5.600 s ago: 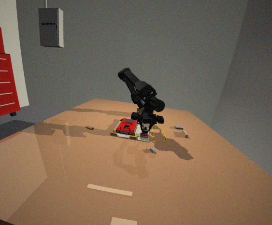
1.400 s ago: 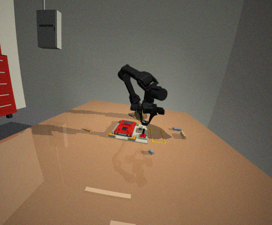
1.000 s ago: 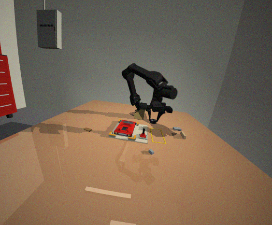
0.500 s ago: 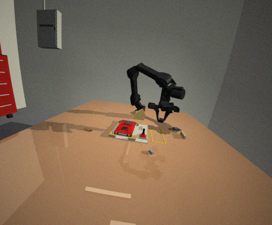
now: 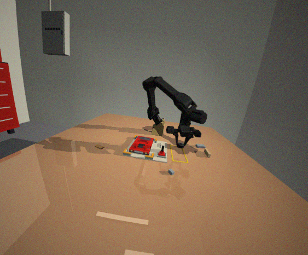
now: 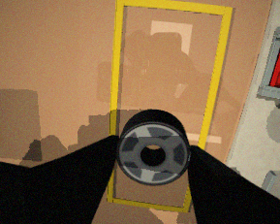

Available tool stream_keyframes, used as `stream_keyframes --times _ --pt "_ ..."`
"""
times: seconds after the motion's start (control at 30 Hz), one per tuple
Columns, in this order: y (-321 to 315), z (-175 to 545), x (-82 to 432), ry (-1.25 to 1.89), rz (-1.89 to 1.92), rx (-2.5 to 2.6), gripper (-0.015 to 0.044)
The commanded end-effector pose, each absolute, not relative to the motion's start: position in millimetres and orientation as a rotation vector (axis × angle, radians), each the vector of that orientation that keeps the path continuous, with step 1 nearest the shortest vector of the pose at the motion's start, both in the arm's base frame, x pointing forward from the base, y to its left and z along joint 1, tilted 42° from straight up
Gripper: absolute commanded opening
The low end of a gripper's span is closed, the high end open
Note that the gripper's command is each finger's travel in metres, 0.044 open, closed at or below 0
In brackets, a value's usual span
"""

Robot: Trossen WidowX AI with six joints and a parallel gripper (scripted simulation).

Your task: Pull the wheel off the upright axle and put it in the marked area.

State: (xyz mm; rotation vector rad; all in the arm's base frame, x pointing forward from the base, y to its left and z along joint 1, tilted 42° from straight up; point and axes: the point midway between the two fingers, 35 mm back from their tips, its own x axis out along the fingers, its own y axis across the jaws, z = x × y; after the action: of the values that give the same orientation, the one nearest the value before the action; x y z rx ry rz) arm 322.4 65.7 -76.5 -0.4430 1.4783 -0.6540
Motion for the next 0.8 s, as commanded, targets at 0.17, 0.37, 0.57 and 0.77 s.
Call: stream_keyframes --times 0.17,0.37,0.57,0.77 --pt "32.6 -110.2 315.4 1.489 -0.663 -0.456 0.0000" --pt "34.6 -107.8 315.0 1.494 -0.667 -0.451 0.0105" --pt "34.6 -107.8 315.0 1.494 -0.667 -0.451 0.0263" --pt "62.5 -77.4 318.0 1.491 -0.662 -0.453 0.0300"
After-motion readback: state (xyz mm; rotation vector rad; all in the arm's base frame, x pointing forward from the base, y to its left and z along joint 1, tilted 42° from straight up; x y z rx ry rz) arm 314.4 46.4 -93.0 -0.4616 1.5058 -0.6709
